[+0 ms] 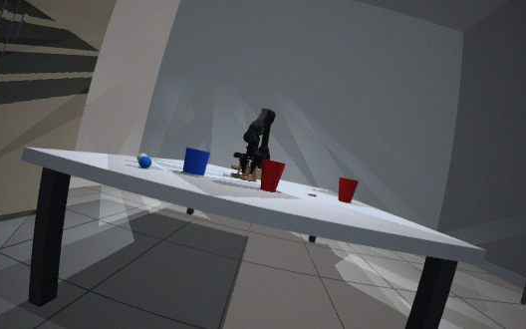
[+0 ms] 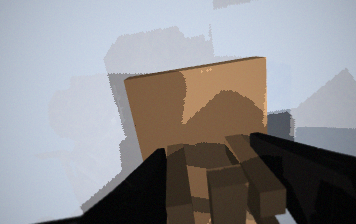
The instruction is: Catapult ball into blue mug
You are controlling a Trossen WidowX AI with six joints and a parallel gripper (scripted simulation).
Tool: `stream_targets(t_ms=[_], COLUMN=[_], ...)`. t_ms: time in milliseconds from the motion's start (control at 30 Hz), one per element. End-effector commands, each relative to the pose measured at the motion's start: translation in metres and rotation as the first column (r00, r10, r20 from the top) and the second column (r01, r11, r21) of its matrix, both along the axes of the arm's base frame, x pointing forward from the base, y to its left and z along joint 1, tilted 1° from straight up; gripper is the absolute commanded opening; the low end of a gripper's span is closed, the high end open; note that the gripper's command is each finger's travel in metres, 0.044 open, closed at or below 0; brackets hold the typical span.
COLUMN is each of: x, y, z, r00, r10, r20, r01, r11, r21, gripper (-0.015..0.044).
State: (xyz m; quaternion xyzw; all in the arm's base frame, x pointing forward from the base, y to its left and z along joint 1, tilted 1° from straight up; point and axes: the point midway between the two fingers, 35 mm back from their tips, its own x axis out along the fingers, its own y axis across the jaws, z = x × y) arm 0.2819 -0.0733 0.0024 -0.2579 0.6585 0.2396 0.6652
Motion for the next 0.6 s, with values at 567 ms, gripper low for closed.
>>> stream_targets(t_ms=[567], x=[0.009], y=[-0.015], z=[0.05], r00=[0.961], r10=[-0.277], r20=[0.007], r01=[0.277], r11=[0.961], r21=[0.006], gripper=[0.0])
